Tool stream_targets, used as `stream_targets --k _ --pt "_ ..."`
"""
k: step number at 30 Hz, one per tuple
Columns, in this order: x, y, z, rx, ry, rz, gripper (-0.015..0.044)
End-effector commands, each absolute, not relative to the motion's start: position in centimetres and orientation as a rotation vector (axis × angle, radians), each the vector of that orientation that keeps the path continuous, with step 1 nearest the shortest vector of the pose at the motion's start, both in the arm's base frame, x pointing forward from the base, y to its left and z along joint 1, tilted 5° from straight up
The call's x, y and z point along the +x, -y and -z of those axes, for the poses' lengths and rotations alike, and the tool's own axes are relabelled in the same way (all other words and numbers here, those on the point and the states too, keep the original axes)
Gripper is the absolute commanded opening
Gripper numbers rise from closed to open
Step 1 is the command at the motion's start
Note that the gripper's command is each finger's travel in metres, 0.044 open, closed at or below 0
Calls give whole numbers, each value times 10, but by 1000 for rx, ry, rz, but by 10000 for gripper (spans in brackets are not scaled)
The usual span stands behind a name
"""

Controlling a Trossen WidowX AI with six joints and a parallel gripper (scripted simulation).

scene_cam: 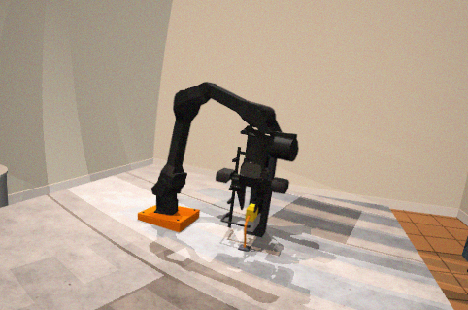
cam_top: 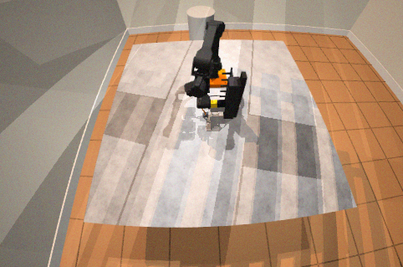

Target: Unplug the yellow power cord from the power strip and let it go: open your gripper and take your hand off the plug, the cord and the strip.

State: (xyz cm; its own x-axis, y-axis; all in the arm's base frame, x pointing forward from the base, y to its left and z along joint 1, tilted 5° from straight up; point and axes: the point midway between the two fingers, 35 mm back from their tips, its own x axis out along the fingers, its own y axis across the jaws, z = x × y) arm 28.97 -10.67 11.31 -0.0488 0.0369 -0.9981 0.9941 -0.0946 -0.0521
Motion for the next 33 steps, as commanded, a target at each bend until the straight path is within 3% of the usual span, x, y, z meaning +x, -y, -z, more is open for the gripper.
stream_targets --k 1,33 --pt "291 102 -115 1288 -1223 1301 160" --pt "296 65 -111 1290 -1225 1299 160"
